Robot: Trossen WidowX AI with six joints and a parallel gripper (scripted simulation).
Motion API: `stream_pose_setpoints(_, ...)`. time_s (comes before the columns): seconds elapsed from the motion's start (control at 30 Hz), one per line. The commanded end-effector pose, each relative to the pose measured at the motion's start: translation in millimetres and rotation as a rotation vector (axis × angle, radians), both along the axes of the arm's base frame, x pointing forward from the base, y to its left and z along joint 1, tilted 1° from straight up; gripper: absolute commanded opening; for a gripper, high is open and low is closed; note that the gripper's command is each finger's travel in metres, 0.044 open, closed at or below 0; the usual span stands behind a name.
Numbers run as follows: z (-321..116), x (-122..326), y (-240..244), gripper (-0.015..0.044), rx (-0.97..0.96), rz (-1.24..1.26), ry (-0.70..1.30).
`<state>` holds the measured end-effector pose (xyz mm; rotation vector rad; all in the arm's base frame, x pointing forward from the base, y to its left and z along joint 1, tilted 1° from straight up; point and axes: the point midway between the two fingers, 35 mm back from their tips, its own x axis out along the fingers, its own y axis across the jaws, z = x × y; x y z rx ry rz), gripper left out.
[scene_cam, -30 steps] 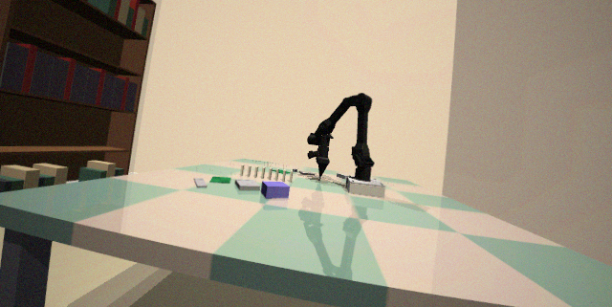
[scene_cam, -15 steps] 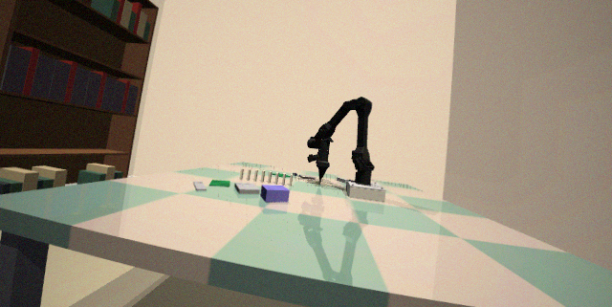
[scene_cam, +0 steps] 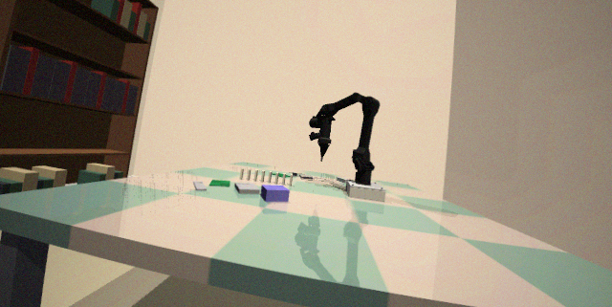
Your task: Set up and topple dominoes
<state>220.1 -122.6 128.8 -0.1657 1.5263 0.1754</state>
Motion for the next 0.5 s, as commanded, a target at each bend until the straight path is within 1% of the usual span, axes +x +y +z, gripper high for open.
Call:
stream_pose_setpoints(0.0,20,-6,3,0.0107,0.003,0.006,0.005)
stream_pose_setpoints(0.13,20,-4,4,0.0107,0.003,0.006,0.005)
stream_pose_setpoints(0.2,21,6,15,0.0107,0.003,0.003,0.005)
stream_pose_setpoints(0.47,25,56,104,0.0107,0.011,-0.018,0.001)
